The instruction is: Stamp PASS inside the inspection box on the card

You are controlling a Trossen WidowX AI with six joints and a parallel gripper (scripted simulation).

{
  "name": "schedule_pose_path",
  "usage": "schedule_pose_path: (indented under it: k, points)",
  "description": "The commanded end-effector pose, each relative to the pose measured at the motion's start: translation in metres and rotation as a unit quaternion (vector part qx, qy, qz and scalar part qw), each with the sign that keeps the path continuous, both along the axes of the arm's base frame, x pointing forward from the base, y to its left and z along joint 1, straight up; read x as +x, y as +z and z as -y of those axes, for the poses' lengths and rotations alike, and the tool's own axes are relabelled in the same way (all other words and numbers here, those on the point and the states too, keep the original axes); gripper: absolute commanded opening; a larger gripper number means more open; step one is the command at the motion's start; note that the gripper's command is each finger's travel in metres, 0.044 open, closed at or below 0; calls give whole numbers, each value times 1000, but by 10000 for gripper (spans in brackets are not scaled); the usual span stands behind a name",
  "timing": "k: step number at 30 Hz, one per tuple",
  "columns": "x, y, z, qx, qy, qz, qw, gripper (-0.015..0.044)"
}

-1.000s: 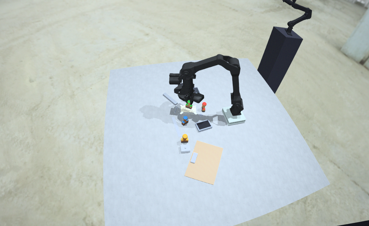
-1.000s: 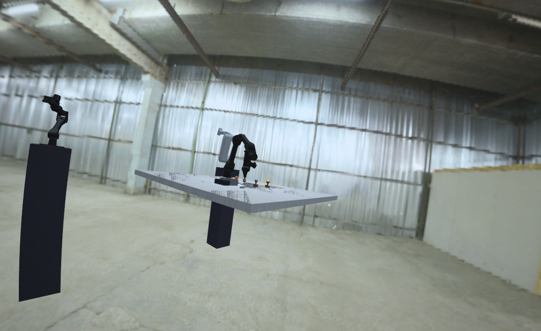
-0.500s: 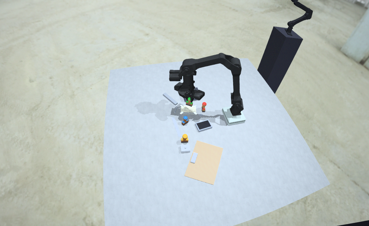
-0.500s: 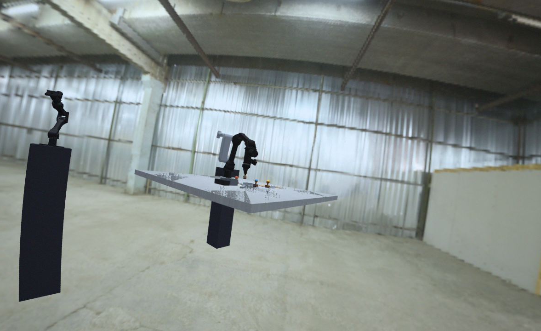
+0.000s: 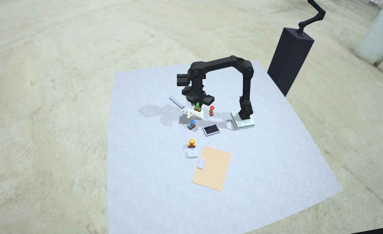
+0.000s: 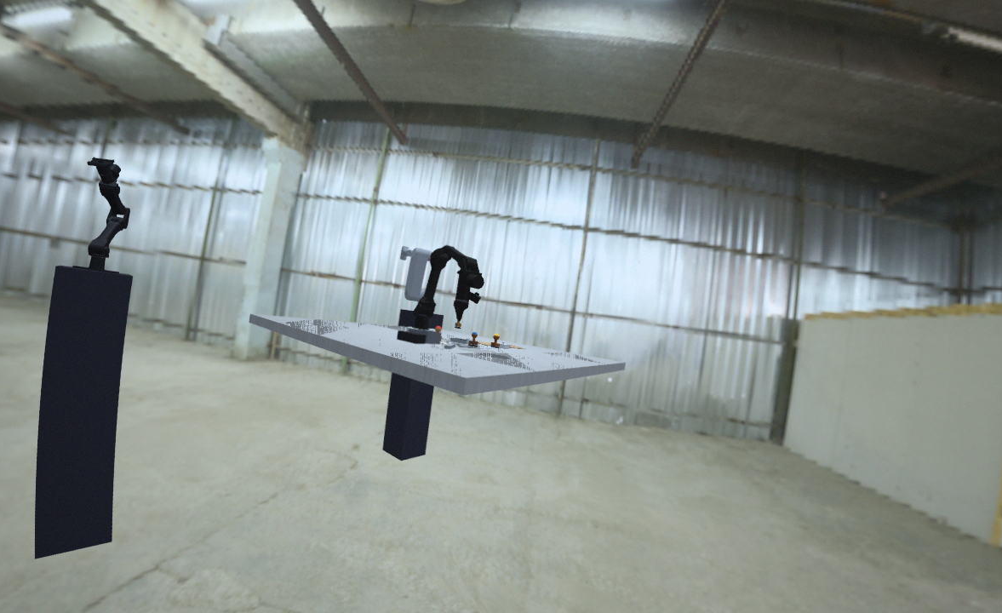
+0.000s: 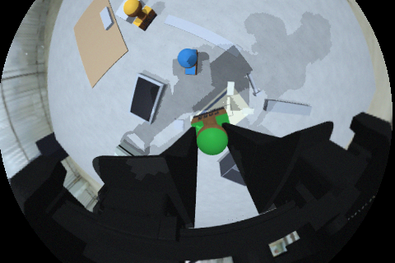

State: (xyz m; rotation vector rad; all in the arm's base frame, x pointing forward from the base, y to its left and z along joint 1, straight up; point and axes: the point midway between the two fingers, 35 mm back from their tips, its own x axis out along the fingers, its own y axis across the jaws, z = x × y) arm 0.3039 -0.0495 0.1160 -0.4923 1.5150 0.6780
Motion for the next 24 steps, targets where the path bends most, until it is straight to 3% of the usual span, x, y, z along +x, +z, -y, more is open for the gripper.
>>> schedule_pose_path:
  k: [1, 24]
  points:
    - [-2, 1, -20, 2, -2, 1, 1000, 0]
    - [-46, 0, -135, 7, -2, 1, 1000, 0]
